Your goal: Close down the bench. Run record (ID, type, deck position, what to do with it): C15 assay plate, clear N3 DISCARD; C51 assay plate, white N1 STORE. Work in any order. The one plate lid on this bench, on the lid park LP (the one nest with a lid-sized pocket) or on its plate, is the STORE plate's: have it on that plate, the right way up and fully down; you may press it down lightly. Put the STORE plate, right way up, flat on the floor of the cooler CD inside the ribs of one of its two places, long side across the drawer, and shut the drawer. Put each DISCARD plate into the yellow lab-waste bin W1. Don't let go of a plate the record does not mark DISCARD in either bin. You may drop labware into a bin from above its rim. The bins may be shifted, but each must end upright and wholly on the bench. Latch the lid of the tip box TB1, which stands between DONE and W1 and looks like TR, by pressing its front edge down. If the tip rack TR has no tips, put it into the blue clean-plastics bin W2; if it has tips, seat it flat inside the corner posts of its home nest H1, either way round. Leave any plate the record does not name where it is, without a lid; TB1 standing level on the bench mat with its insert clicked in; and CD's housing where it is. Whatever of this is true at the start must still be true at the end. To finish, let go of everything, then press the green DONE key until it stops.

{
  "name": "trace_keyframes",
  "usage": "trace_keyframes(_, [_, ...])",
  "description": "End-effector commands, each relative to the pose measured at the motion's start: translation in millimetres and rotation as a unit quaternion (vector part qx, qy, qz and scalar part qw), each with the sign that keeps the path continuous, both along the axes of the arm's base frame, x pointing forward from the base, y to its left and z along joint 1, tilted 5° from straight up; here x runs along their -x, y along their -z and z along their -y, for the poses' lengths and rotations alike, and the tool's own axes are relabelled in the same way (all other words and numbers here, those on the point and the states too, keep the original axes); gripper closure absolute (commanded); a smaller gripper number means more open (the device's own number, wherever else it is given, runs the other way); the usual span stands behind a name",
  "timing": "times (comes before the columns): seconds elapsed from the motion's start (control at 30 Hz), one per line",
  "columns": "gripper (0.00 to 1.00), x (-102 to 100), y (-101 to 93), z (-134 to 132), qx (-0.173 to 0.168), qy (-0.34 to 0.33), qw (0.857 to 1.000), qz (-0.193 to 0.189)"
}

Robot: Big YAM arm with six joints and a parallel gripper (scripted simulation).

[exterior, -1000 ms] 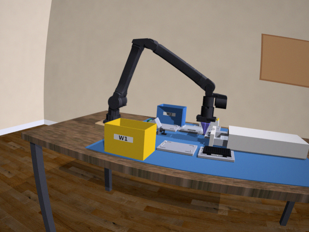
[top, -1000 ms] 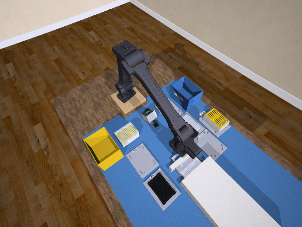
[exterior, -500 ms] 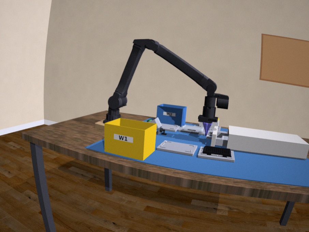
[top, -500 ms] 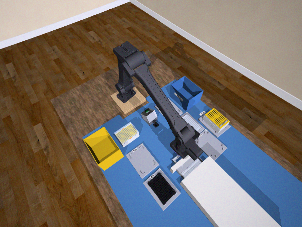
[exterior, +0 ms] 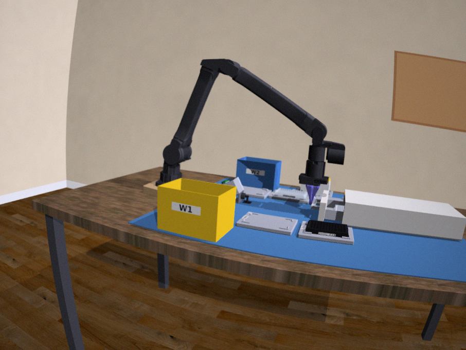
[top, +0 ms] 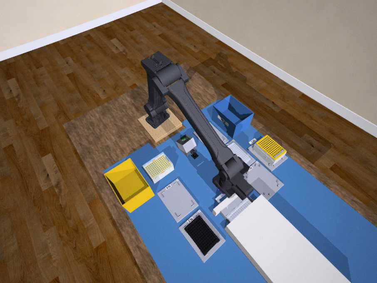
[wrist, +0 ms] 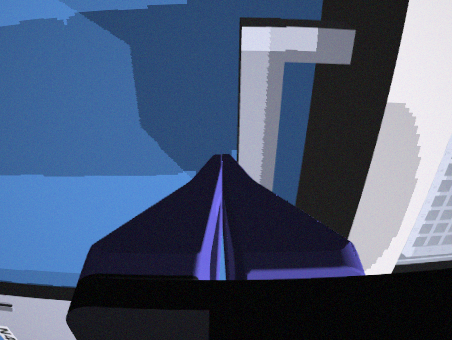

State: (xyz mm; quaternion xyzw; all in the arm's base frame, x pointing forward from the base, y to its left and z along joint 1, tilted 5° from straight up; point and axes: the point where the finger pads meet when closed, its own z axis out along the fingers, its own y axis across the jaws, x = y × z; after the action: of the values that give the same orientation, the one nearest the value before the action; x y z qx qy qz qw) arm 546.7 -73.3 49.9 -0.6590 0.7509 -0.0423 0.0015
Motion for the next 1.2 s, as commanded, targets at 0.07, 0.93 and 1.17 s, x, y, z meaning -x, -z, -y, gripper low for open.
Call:
trace_keyframes(0.07, [1.0,-24,-13.3,9,0.001,0.002,1.0,0.026])
trace_keyframes(0.93, [1.0,-43,-16.3,12,0.001,0.002,1.0,0.024])
trace_keyframes(1.17, [1.0,-50,-17.0,13,0.001,0.002,1.0,0.023])
